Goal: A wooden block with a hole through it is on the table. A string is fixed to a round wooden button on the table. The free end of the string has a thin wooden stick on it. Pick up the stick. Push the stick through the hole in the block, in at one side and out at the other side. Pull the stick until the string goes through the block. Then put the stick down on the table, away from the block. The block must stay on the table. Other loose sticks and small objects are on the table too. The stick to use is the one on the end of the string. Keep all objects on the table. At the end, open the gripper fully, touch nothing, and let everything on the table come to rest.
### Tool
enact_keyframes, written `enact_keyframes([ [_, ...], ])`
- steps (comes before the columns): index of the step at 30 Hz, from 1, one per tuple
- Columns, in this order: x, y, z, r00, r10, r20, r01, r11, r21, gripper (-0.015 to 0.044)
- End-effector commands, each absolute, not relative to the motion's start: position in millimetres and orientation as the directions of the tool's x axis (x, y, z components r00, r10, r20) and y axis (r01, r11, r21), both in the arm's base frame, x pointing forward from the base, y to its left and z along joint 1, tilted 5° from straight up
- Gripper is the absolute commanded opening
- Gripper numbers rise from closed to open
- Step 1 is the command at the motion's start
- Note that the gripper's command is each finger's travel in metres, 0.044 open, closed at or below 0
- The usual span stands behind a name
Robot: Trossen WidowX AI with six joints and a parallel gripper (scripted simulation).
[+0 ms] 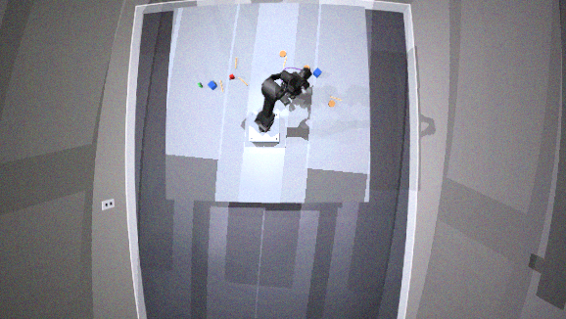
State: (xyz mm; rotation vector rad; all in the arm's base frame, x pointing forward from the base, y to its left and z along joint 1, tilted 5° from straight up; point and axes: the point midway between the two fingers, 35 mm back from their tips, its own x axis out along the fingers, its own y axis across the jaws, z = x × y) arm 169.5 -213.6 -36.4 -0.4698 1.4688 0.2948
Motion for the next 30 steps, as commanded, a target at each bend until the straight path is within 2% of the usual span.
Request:
enact_keyframes([
  [1, 163, -214, -38, 0.092, -0.090, -0.992, -0.470, 0.874, -0.123, 0.0000],
  [30, 129, -236, -37, 0.090, -0.096, -0.991, -0.469, 0.874, -0.128, 0.0000],
])
